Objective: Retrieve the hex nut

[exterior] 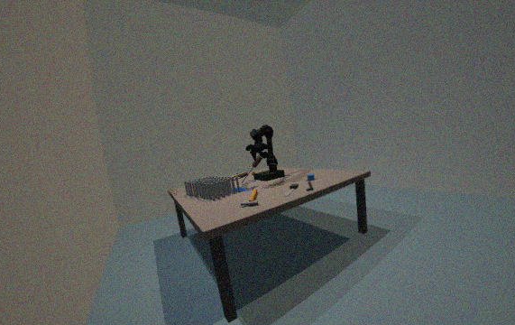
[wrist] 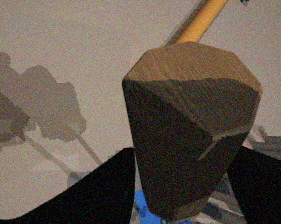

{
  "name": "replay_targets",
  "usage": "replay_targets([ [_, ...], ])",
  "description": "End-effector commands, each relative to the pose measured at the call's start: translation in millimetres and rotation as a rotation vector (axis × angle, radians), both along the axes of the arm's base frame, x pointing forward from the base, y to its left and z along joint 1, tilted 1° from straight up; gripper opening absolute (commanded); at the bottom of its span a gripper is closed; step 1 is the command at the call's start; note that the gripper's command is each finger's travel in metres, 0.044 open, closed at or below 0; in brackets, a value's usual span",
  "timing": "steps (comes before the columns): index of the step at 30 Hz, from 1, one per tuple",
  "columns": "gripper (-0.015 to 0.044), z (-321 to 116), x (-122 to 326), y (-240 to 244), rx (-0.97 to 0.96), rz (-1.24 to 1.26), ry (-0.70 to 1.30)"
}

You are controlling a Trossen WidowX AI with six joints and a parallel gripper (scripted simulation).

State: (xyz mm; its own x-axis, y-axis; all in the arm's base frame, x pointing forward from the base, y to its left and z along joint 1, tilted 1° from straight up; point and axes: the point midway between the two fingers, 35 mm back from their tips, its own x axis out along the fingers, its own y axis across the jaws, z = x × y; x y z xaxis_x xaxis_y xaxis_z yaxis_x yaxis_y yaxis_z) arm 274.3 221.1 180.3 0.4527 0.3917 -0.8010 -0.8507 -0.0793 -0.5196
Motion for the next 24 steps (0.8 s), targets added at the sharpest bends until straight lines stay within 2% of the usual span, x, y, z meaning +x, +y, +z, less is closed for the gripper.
replay_targets([
  [1, 0.0000, 0.0, -6.2, 11.3, -0.062, 0.123, -0.062],
  [24, 0.0000, -7.1, -51.4, 65.9, -0.385, 0.780, -0.373],
])
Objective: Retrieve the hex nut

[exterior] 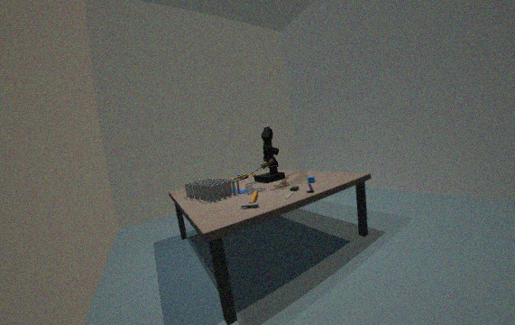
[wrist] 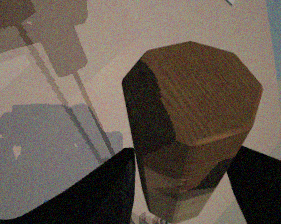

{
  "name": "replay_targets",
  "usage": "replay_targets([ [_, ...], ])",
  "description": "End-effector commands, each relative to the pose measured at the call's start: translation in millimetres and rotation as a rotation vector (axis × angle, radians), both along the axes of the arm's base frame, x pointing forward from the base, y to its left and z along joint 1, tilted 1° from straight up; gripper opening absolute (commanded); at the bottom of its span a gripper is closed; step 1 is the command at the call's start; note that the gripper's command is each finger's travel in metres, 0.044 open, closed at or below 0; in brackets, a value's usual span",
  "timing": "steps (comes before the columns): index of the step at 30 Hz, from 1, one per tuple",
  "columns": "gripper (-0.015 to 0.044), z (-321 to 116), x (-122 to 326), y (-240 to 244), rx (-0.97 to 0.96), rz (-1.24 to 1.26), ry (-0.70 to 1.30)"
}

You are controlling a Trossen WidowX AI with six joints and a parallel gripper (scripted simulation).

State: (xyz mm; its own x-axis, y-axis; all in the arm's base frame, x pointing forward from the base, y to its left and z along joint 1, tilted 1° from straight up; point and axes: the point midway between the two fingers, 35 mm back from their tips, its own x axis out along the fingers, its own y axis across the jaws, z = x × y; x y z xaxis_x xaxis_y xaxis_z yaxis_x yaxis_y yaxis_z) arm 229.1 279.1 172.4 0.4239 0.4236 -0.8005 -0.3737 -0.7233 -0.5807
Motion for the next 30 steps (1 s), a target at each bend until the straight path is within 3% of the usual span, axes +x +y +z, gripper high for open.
replay_targets([
  [1, 0.0000, 0.5, -8.5, 10.0, -0.055, 0.125, -0.070],
  [23, 0.0000, -5.3, -63.2, 52.9, -0.333, 0.745, -0.398],
  [30, 0.0000, -5.5, -65.0, 54.1, -0.342, 0.764, -0.408],
])
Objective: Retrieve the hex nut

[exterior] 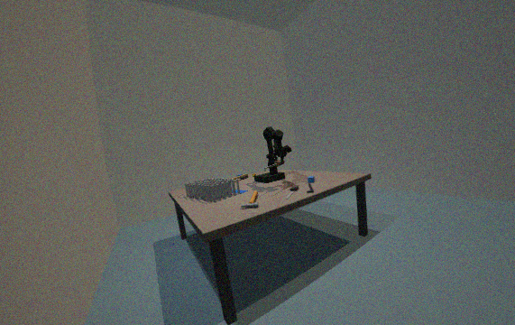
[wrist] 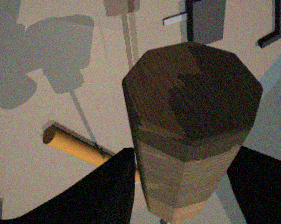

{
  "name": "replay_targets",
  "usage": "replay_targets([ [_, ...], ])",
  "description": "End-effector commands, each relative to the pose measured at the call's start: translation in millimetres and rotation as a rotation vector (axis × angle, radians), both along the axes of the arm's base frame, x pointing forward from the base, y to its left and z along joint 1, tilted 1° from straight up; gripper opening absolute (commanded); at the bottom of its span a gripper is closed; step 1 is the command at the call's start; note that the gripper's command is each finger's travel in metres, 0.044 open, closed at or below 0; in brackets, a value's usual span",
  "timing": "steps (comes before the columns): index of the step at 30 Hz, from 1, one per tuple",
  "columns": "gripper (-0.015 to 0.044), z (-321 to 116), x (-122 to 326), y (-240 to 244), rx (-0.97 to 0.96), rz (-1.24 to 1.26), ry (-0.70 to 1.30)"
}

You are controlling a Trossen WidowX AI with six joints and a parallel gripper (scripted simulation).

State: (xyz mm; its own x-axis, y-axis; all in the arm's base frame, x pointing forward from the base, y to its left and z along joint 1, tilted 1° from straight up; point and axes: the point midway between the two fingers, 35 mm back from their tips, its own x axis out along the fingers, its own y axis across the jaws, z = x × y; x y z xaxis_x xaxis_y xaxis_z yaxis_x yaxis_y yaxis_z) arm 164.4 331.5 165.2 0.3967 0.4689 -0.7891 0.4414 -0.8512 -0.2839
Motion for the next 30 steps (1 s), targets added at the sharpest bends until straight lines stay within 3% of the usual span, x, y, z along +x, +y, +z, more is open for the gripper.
replay_targets([
  [1, 0.0000, 1.5, -0.3, 1.8, -0.003, 0.017, -0.018],
  [30, 0.0000, -27.5, 3.6, 10.1, -0.003, 0.017, -0.019],
])
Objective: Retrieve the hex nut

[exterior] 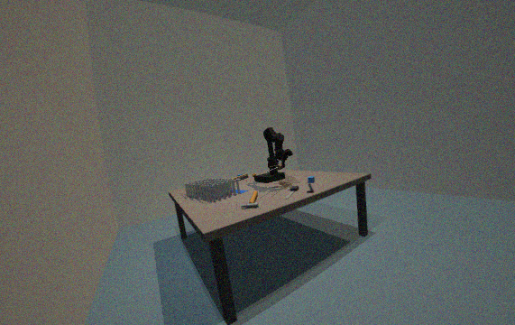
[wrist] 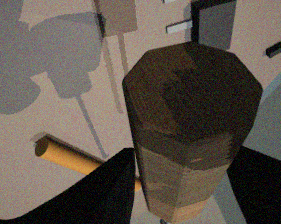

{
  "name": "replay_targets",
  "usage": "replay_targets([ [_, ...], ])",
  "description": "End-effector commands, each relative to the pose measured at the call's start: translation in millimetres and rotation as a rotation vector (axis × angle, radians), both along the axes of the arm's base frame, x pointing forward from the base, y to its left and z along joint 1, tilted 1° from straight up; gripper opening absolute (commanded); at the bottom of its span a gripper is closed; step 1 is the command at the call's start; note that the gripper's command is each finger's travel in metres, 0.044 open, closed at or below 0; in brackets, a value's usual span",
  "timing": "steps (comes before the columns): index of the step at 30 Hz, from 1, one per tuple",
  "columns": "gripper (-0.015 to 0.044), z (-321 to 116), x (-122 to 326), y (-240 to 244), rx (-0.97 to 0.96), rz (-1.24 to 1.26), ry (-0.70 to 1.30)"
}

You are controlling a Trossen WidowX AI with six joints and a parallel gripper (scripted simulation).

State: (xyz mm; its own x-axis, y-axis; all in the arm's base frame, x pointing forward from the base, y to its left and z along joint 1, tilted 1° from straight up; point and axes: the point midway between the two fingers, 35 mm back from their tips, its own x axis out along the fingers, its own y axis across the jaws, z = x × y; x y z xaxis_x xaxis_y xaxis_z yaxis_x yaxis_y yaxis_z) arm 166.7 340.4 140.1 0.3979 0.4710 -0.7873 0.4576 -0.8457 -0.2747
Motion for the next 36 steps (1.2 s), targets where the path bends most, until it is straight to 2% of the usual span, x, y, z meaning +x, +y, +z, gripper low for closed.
replay_targets([
  [1, 0.0000, -3.4, 1.4, 1.4, 0.002, 0.001, -0.008],
  [36, 0.0000, -40.6, 4.4, 6.9, 0.002, 0.001, -0.008],
])
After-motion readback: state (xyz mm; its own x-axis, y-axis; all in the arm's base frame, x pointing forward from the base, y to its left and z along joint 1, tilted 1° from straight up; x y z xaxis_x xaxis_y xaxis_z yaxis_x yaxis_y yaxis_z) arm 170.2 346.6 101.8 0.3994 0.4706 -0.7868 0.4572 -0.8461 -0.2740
